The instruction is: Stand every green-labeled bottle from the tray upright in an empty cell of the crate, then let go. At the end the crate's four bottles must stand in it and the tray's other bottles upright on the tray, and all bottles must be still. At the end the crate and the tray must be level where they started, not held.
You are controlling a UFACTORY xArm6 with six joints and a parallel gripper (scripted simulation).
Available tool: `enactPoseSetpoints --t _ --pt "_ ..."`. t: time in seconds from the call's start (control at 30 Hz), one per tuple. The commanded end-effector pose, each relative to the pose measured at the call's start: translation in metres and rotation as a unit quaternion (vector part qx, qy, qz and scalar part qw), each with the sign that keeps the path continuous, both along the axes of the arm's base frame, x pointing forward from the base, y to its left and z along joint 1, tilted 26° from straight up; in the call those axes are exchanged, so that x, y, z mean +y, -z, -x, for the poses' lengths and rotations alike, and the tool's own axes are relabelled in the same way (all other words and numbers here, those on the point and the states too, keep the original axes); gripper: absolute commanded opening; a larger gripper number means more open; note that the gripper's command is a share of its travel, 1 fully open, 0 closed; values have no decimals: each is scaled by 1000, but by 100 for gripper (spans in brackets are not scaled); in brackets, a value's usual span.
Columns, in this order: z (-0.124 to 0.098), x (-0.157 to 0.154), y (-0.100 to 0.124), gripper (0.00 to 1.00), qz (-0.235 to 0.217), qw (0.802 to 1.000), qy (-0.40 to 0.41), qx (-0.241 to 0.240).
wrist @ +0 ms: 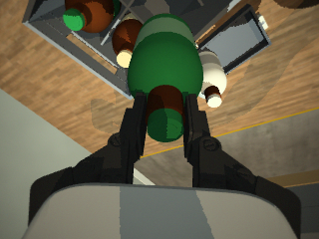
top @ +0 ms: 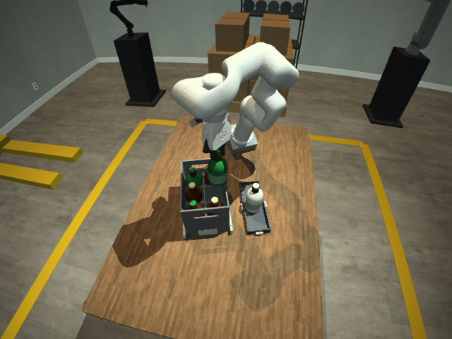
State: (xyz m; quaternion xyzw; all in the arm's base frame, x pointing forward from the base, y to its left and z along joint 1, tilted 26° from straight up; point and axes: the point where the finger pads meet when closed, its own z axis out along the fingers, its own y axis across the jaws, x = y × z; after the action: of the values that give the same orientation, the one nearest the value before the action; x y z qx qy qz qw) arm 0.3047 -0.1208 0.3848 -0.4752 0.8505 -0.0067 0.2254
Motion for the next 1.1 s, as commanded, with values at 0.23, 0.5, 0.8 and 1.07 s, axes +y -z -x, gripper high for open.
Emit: enactPoseSetpoints --t 0.23,0.5,0.8,1.07 --pt "4 -13 3 0 1 1000 0 -1" --pt "5 -17 5 0 1 1000 0 -1" --pt "6 -21 6 0 1 1000 0 -1" --pt "6 -21 6 0 1 1000 0 -1"
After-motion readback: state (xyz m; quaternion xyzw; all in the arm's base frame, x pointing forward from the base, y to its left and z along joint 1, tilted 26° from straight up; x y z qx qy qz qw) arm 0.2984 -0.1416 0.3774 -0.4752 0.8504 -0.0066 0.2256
